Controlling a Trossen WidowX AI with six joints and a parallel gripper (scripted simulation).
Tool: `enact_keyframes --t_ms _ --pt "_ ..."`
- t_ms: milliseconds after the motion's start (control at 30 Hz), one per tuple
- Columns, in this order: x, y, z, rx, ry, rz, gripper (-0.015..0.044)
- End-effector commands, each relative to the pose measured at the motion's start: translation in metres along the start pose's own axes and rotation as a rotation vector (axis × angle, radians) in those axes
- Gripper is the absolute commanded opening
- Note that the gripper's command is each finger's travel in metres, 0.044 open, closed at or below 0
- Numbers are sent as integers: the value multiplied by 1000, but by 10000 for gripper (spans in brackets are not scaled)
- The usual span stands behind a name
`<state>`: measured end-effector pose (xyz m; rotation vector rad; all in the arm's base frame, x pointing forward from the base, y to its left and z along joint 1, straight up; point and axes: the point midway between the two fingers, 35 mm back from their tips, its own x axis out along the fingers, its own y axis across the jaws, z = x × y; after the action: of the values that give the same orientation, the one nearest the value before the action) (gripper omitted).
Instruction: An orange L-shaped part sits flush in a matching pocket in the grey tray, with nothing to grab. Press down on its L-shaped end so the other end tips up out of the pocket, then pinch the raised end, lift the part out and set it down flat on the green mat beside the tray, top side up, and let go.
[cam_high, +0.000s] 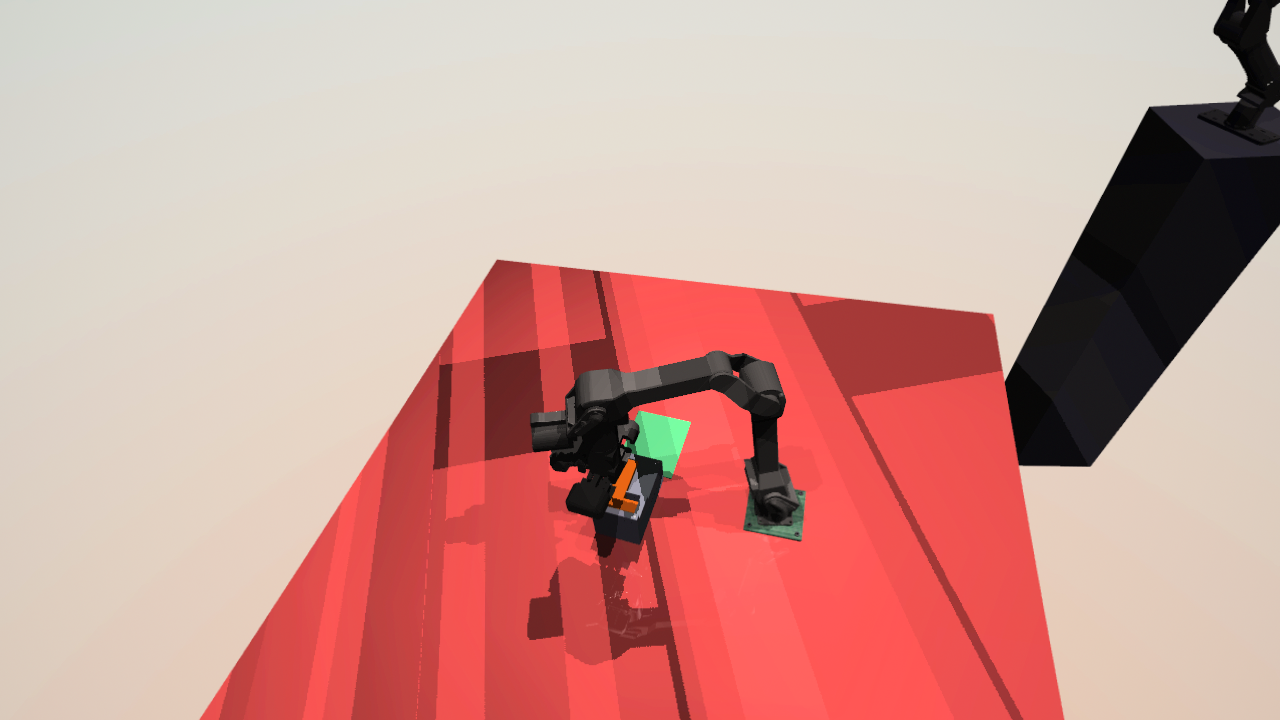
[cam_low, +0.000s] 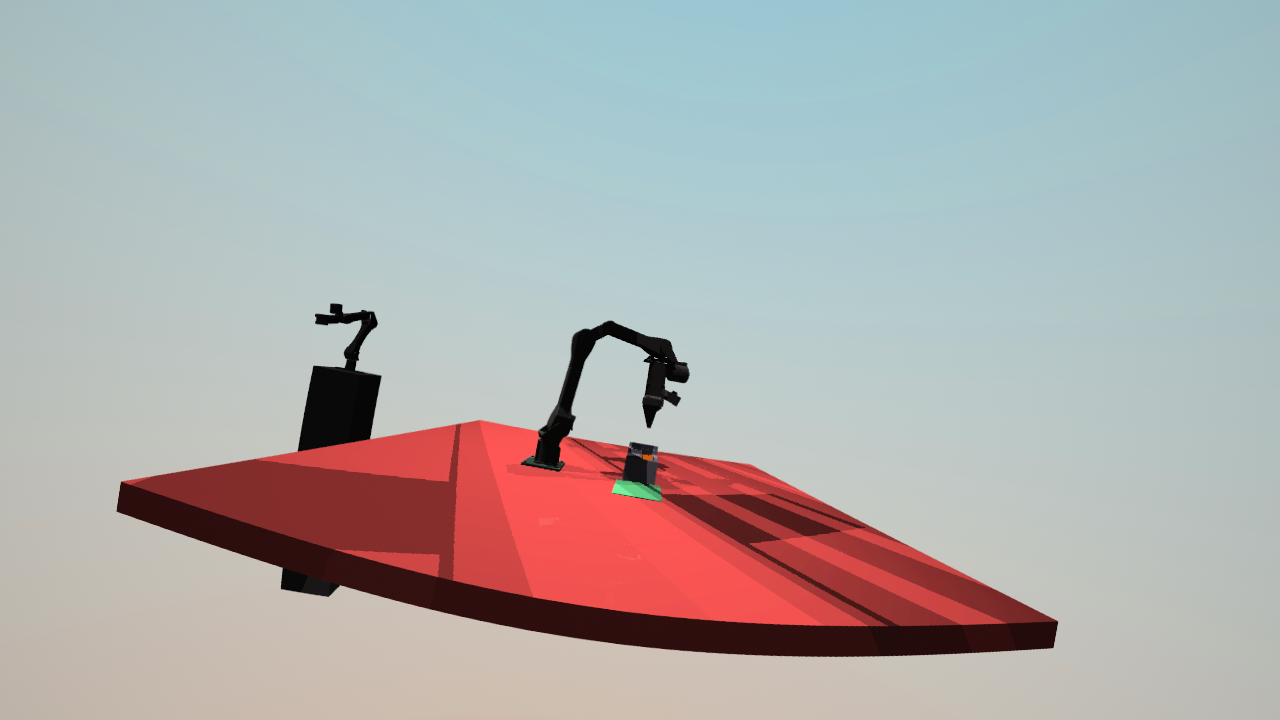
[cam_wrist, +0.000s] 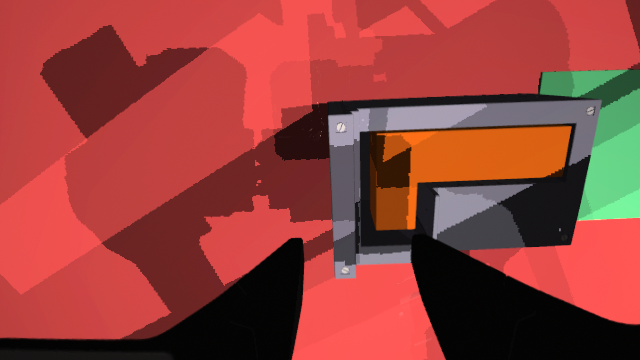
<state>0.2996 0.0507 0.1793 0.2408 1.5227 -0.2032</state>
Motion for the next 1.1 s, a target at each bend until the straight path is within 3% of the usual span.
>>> enact_keyframes --t_ms 0,200,1067 --pt "16 0 0 -13 8 -11 180" --pt "70 -2 -2 -13 8 -11 180" --pt "104 -2 -3 -13 8 -11 180"
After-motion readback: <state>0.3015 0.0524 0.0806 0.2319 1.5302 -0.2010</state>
